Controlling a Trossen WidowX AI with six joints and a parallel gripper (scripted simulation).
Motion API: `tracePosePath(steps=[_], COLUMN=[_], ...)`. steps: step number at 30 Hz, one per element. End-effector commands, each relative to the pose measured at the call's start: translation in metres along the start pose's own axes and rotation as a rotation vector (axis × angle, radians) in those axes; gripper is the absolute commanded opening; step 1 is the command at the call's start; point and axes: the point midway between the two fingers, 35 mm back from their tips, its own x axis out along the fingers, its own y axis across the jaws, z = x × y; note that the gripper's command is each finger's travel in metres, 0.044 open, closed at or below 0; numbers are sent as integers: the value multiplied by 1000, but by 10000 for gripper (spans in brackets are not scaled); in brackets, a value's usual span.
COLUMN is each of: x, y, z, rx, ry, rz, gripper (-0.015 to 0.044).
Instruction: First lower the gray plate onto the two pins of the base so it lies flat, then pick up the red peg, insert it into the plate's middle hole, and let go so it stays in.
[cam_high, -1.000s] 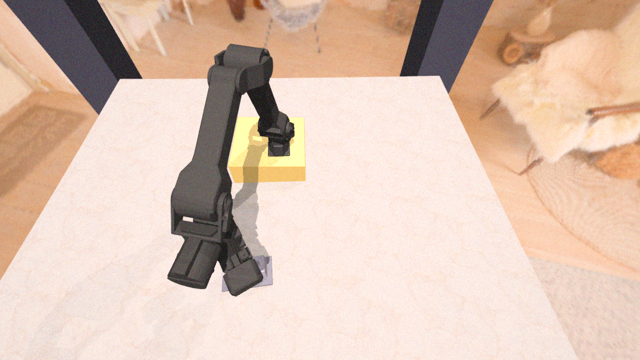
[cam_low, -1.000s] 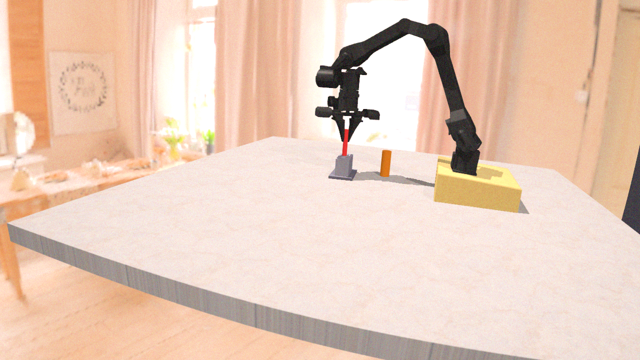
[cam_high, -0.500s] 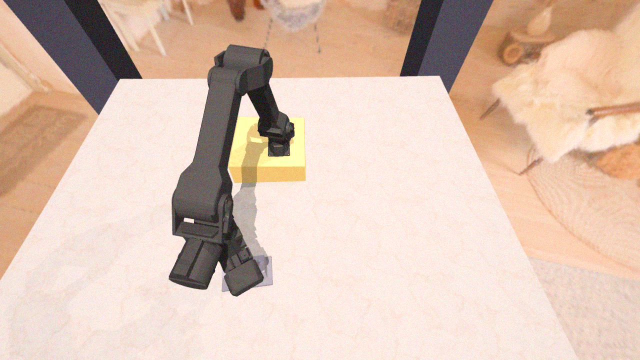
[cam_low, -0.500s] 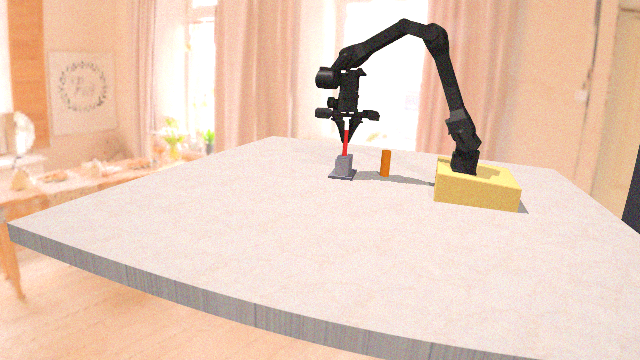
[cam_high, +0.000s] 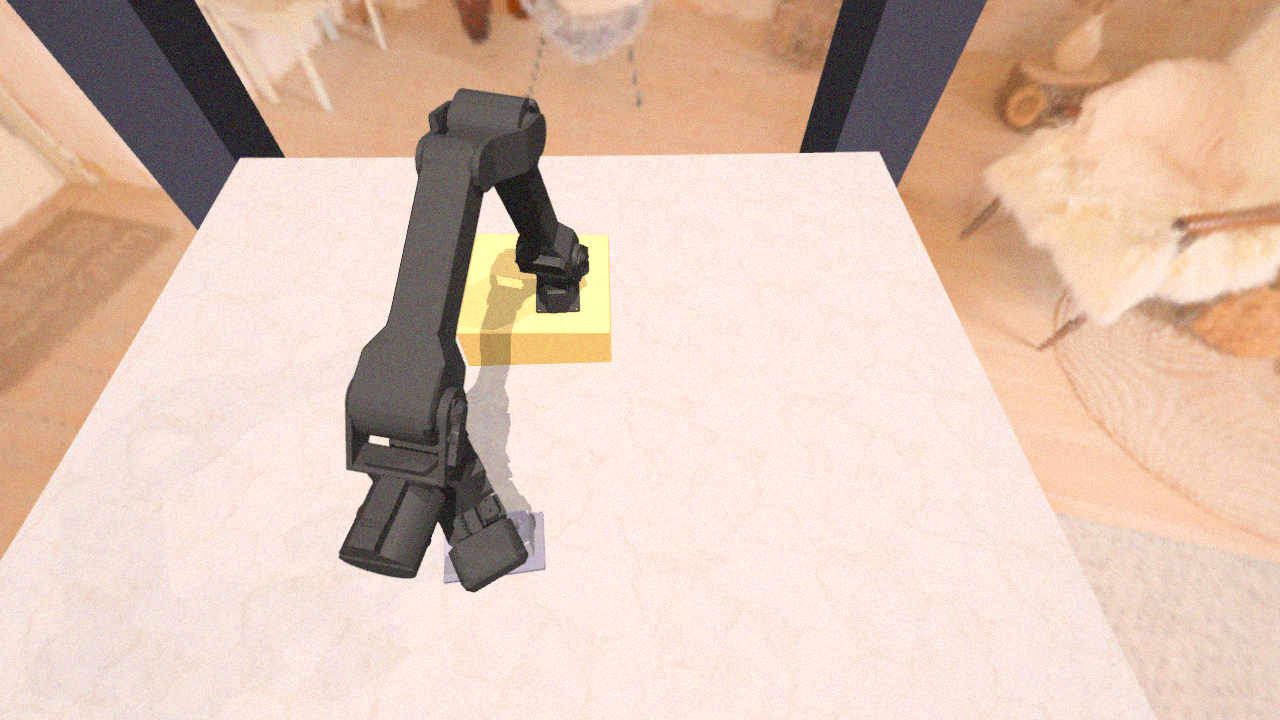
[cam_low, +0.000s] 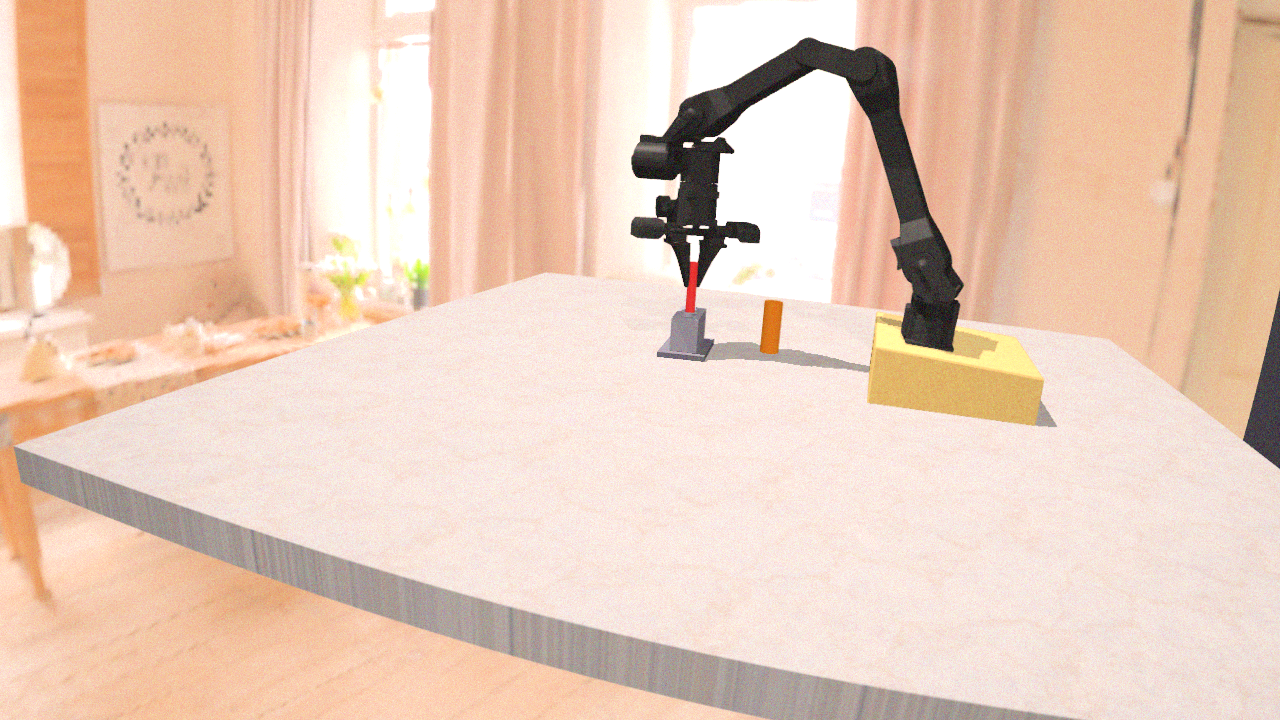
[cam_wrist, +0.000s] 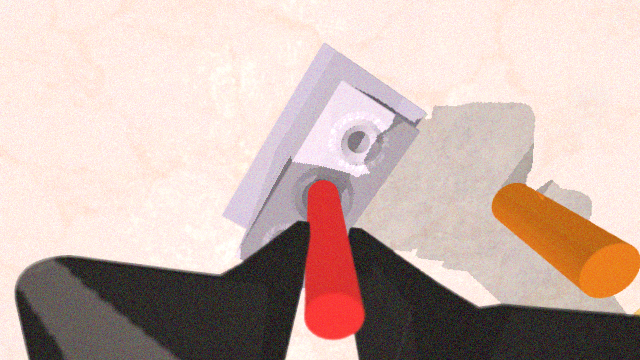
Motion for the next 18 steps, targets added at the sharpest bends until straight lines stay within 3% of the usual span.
tracePosePath(steps=[1, 7, 18], x=[0, 0, -1], y=[0, 0, 0], z=[0, 0, 0], rx=[0, 0, -1], ry=[0, 0, 0], rz=[0, 0, 0], gripper=[0, 150, 150])
